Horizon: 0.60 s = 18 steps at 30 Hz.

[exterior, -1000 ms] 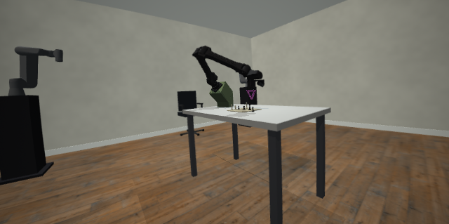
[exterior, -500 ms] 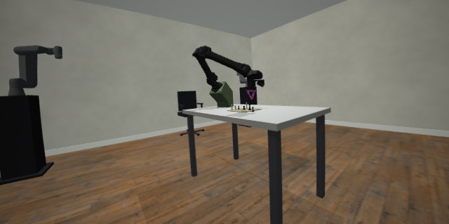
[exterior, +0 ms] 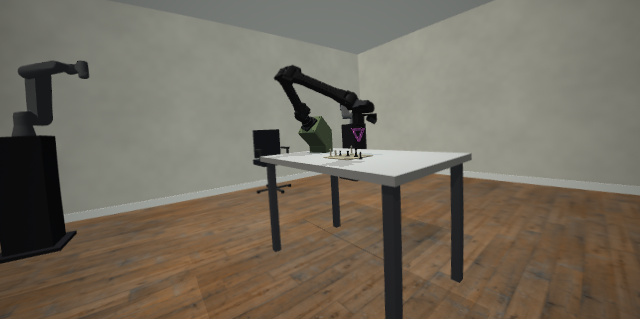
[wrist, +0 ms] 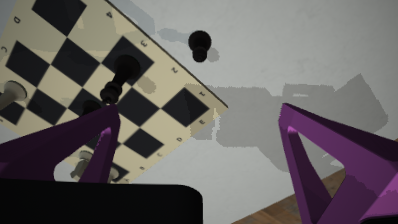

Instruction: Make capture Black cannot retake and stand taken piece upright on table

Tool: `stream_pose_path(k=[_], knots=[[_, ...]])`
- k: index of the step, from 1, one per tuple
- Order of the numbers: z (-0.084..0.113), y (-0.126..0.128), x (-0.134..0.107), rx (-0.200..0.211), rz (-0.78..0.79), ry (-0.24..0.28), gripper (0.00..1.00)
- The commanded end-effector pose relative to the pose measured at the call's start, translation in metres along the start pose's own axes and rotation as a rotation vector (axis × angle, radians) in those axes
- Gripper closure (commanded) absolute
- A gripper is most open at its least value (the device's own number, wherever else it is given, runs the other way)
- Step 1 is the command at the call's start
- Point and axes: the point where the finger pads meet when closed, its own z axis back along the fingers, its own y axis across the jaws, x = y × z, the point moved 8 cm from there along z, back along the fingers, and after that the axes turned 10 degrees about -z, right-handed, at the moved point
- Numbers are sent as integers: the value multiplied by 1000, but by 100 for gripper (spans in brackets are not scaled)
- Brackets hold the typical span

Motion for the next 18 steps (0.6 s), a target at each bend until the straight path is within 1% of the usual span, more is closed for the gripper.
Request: stream_pose_path(k=[1, 16, 18], knots=[[27, -9, 13, -27, -16, -54, 0], [27, -9, 13, -27, -17, -54, 0], [28, -7, 9, -26, -29, -53, 0]])
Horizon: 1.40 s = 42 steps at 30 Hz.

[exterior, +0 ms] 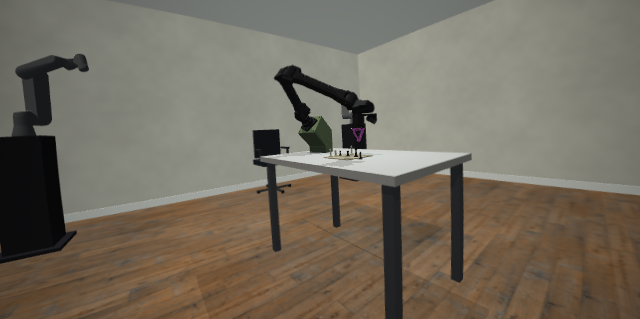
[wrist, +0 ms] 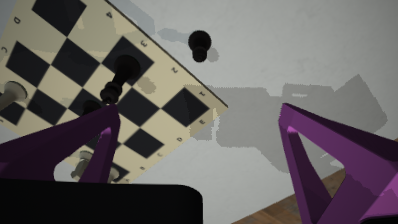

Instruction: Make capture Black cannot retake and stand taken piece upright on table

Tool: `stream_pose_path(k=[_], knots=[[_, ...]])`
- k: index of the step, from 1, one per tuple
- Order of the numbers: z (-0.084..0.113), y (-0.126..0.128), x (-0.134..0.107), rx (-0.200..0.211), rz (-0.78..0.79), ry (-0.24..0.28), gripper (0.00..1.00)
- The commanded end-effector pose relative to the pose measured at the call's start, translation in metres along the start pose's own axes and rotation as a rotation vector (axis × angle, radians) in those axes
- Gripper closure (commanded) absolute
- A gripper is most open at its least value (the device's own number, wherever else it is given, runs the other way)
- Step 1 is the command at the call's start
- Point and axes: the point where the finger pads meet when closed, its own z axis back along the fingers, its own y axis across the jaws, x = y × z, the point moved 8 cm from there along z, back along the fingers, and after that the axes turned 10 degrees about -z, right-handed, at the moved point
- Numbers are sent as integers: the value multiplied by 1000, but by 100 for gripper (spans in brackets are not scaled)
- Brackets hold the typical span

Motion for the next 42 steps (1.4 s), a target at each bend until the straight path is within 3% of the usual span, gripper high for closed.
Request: stream_pose_path(k=[1, 6, 11, 17, 19, 20, 26, 32, 36, 37, 40, 42], knots=[[28, -7, 9, -26, -26, -53, 0], [25, 1, 0, -23, -93, -52, 0], [26, 8, -23, -17, -324, -53, 0], [16, 18, -76, -8, -642, -24, 0], [16, 18, -76, -8, -642, -24, 0], [16, 23, -87, -6, -746, -18, 0], [16, 53, -141, -4, -1008, -27, 0], [15, 77, -180, 1, -1255, -23, 0], [16, 83, -187, 4, -1342, -24, 0], [16, 80, -179, 7, -1452, -28, 0], [11, 96, -195, 6, -1584, -24, 0], [15, 85, -188, 11, -1680, -36, 0]])
